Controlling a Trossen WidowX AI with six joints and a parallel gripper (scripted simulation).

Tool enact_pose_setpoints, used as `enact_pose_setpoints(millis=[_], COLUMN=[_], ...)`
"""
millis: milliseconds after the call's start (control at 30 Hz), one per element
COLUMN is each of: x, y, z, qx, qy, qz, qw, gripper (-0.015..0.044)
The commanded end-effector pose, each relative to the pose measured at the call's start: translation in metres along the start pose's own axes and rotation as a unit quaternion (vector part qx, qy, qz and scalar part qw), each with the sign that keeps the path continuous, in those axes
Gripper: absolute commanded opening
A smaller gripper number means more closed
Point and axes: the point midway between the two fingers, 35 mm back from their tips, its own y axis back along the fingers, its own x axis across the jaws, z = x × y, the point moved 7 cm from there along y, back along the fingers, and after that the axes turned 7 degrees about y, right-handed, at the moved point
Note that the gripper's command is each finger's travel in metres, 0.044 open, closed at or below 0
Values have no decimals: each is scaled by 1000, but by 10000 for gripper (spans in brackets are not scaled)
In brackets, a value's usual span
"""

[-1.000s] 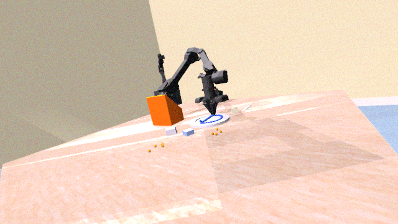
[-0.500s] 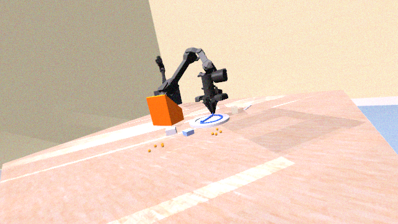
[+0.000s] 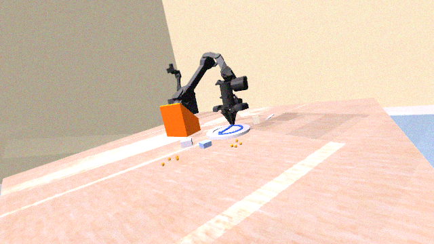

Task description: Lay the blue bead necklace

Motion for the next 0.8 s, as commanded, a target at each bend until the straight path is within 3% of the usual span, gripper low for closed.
enact_pose_setpoints(millis=[0, 433, 767], x=[0, 1, 1], y=[0, 2, 5], z=[0, 0, 0], qx=[0, 0, -1], qy=[1, -3, -4], qz=[0, 1, 2], qw=[1000, 1000, 1000], gripper=[105, 440, 440])
